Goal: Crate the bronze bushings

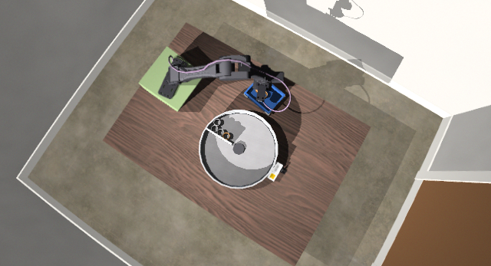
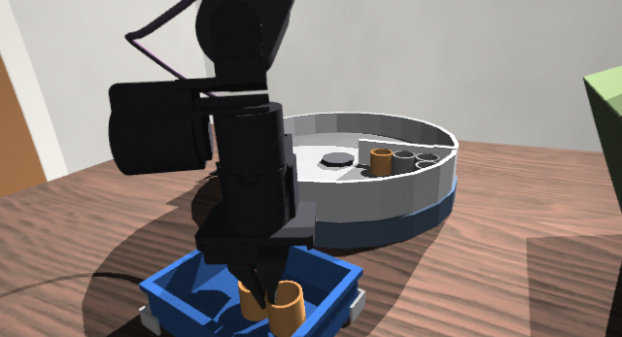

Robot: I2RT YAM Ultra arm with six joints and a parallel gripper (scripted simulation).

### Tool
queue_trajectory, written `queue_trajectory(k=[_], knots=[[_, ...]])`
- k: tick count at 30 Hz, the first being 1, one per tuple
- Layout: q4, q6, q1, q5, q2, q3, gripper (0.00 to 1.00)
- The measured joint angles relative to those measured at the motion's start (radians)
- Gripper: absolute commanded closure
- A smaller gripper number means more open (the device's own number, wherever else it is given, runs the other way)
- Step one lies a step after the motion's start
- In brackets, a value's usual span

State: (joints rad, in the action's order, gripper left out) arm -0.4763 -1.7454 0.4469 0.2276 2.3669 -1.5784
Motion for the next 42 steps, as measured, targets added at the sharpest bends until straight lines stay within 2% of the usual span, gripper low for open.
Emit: queue_trajectory(k=[42], knots=[[0.010,0.001,-0.002,0.000,0.000,0.018,1.00]])
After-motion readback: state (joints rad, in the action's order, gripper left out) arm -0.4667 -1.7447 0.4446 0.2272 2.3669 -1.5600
